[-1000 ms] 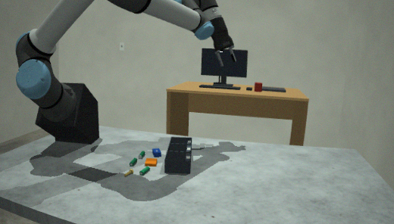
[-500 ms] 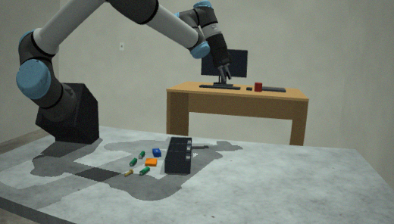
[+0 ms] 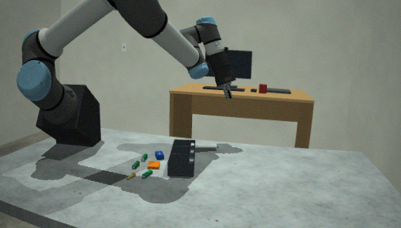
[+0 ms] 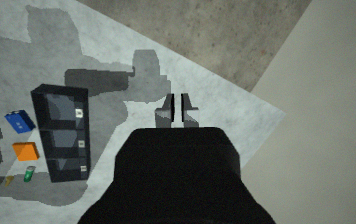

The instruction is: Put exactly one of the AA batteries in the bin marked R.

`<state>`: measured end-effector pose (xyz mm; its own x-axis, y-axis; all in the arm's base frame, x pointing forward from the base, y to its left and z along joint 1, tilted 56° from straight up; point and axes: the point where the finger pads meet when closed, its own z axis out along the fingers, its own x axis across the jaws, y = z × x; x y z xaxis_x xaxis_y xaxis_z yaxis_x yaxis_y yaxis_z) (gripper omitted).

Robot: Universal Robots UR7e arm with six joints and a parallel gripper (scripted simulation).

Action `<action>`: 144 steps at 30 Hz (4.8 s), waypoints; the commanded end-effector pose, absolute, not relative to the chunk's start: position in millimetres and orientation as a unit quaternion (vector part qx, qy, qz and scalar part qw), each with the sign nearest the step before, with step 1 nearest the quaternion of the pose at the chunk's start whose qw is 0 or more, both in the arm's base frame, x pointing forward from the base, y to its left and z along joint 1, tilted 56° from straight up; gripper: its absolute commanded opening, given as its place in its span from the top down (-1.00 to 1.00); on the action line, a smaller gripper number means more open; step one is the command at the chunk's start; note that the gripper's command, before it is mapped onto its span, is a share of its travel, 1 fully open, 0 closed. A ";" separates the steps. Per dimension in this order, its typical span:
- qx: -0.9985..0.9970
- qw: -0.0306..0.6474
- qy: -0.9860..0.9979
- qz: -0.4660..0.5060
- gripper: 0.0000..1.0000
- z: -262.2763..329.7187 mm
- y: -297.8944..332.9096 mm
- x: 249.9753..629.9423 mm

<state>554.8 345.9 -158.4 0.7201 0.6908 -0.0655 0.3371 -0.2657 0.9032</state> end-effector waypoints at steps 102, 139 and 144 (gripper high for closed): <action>0.580 0.410 0.665 -0.233 0.39 76.4 103.2 337.9; 0.800 0.467 0.373 -0.056 0.39 13.1 42.2 494.6; 0.822 0.469 0.322 -0.025 0.39 13.1 42.2 494.6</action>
